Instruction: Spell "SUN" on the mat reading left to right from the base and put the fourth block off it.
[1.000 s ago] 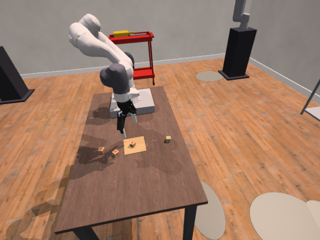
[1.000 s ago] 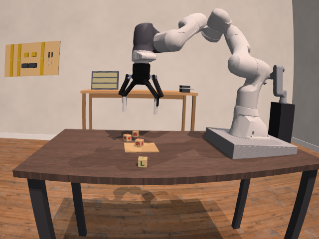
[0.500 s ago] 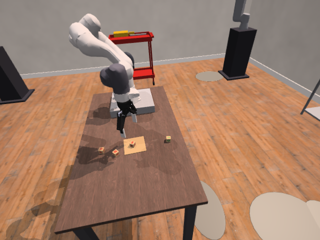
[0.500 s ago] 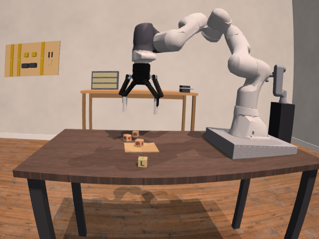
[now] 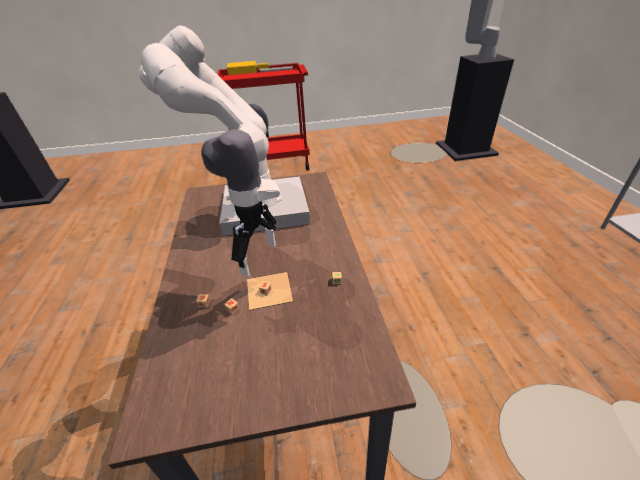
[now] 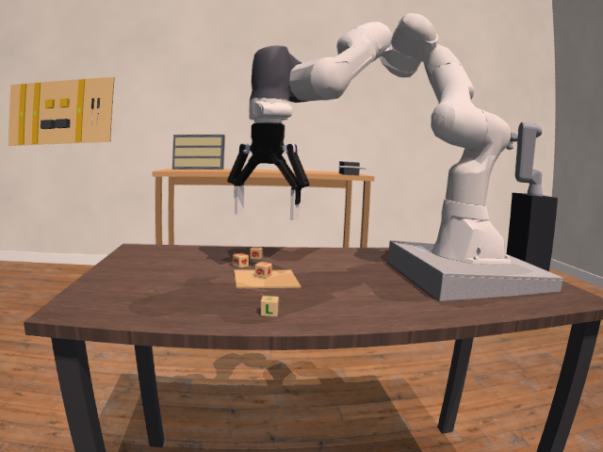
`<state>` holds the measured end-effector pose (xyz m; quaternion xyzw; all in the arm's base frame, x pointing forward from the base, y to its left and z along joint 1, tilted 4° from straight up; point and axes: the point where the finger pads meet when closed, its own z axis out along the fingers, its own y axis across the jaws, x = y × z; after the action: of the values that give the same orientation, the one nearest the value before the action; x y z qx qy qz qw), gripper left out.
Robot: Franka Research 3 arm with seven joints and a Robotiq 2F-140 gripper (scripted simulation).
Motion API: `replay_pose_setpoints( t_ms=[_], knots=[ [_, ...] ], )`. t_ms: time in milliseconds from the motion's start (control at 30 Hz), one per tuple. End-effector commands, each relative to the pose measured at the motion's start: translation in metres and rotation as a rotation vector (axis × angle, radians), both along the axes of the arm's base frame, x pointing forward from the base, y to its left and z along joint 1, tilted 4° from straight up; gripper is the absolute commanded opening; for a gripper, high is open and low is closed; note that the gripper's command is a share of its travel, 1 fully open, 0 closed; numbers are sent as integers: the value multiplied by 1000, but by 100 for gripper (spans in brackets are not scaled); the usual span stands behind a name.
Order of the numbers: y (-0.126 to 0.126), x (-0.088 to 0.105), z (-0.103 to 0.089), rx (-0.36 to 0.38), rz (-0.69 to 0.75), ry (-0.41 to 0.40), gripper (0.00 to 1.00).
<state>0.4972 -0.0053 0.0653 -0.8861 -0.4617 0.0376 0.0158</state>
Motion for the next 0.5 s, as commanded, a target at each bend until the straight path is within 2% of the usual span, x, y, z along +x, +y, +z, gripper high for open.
replay_pose_setpoints(
  t_ms=[0, 467],
  knots=[
    [3, 0, -2, -1, -139, -1, 100],
    [5, -2, -8, -18, -347, 5, 100]
  ],
)
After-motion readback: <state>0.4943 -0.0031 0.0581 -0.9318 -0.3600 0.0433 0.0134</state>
